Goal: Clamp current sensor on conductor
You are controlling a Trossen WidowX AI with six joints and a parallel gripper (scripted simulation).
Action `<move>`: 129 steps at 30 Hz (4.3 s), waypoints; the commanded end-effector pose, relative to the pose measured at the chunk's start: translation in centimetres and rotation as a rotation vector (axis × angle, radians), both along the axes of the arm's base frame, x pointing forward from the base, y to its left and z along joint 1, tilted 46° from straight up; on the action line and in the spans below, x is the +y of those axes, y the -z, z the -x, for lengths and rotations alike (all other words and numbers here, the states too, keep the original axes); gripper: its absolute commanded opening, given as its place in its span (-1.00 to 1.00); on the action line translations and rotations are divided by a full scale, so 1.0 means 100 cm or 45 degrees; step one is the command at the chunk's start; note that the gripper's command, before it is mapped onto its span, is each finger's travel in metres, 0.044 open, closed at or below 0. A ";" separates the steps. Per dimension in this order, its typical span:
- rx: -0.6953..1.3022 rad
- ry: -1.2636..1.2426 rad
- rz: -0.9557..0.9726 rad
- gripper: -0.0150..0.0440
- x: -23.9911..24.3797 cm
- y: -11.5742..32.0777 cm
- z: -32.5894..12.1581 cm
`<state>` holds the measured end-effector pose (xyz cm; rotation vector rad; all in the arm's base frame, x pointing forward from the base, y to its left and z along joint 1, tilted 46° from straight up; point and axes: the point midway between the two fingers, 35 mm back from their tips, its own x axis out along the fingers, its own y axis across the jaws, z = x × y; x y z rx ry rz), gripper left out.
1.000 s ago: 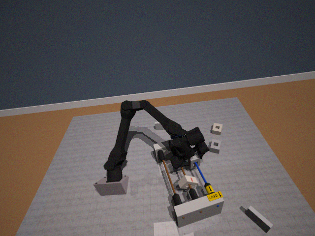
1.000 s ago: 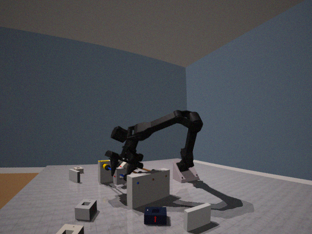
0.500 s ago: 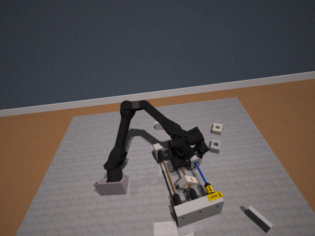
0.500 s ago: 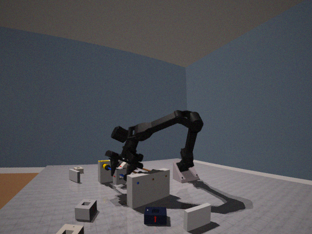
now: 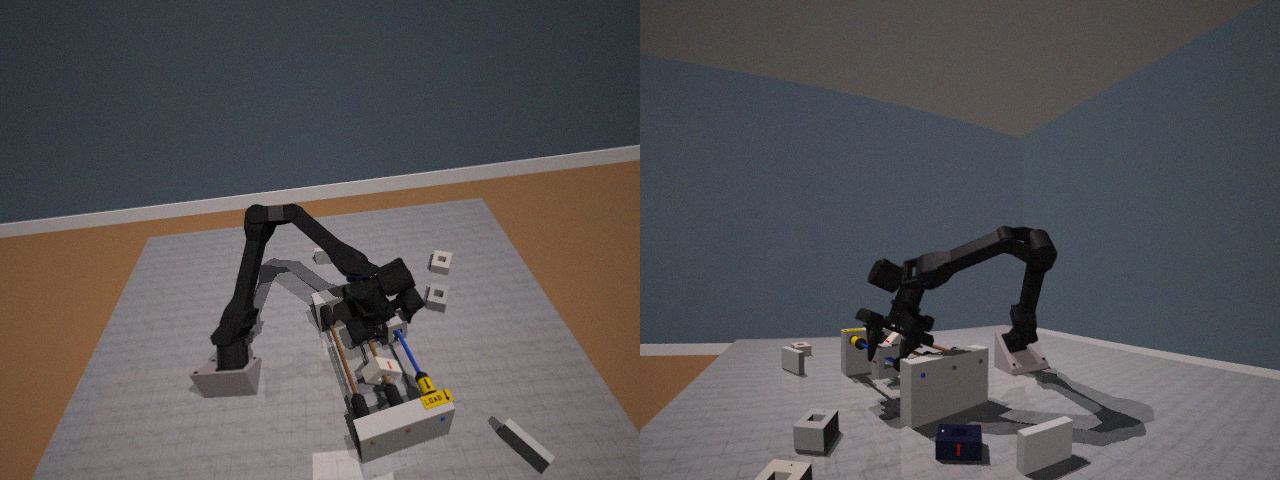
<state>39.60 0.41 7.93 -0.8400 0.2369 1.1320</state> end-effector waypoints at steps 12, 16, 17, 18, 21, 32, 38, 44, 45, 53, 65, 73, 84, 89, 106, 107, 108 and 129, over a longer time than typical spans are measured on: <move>0.001 -0.001 0.000 0.40 0.000 0.000 0.000; 0.001 -0.001 0.000 0.40 0.000 0.000 0.000; 0.001 -0.001 0.000 0.40 0.000 0.000 0.000; 0.001 -0.001 0.000 0.40 0.000 0.000 0.000; 0.001 -0.001 0.000 0.40 0.000 0.000 0.000; 0.000 0.000 0.000 0.17 0.000 0.000 0.000; 0.000 0.000 0.000 0.04 0.000 0.000 0.000; 0.000 0.000 0.000 -0.10 0.000 0.000 0.000; 0.000 0.000 0.000 -0.12 0.000 0.000 0.000; 0.032 -0.027 0.004 -0.49 0.000 -0.001 0.001; 0.032 -0.029 0.006 -0.49 -0.001 -0.001 0.000; 0.032 -0.029 0.006 -0.49 0.000 0.000 0.000; 0.025 -0.027 0.007 0.04 0.000 0.000 0.000; 0.025 -0.027 0.007 0.40 0.000 0.000 0.000; 0.025 -0.027 0.007 0.40 0.000 0.000 0.000; 0.025 -0.027 0.007 0.40 0.000 0.000 0.000; 0.025 -0.027 0.007 0.40 0.000 0.000 0.000; 0.024 -0.026 0.007 0.22 0.000 0.000 -0.001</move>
